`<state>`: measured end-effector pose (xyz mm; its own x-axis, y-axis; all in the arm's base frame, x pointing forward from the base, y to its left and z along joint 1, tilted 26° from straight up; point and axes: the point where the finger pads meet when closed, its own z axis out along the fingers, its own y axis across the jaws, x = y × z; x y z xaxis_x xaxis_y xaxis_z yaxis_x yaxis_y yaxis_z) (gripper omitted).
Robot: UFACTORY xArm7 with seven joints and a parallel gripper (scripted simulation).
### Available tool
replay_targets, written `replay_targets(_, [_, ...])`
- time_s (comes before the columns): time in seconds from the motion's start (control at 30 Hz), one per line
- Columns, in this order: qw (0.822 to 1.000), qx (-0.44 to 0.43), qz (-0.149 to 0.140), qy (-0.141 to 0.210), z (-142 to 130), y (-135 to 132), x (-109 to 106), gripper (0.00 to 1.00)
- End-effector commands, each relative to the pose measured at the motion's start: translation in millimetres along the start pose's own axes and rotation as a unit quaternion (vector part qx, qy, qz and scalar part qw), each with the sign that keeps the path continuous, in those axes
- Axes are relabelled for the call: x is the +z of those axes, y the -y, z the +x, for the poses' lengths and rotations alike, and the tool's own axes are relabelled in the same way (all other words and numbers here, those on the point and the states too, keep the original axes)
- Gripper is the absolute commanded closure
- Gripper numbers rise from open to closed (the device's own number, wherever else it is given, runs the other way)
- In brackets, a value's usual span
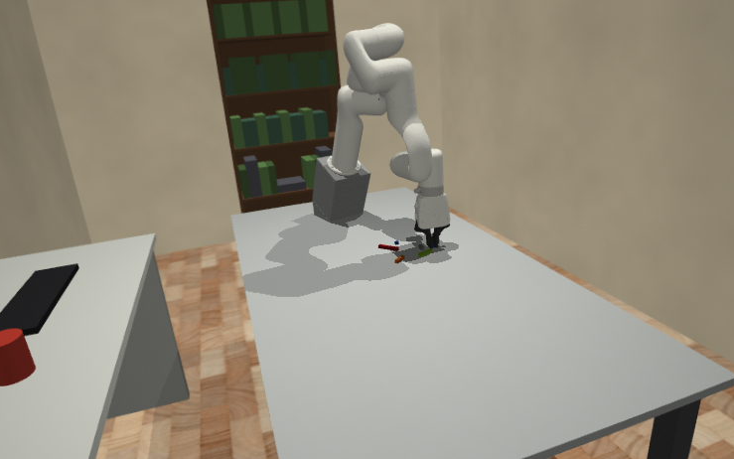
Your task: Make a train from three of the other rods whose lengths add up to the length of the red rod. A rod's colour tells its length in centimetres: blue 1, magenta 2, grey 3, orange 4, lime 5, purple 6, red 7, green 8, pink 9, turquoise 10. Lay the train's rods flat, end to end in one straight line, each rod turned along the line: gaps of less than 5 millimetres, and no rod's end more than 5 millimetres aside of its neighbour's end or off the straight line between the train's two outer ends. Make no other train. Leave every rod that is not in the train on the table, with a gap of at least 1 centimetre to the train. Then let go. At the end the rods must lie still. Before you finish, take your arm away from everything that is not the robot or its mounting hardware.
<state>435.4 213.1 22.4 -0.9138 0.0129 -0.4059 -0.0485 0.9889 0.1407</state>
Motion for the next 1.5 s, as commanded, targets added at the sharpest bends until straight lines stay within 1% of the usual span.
replay_targets(0.0, [1.000, 0.000, 0.000, 0.001, -1, 0, -1, 0.96])
replay_targets(0.67, [1.000, 0.000, 0.000, 0.001, -1, 0, -5, 0.96])
replay_targets(1.17, [1.000, 0.000, 0.000, 0.001, -1, 0, -30, 0.96])
replay_targets(1.23, [1.000, 0.000, 0.000, 0.001, -1, 0, -30, 0.96])
replay_targets(1.47, [1.000, 0.000, 0.000, 0.001, -1, 0, -45, 0.96])
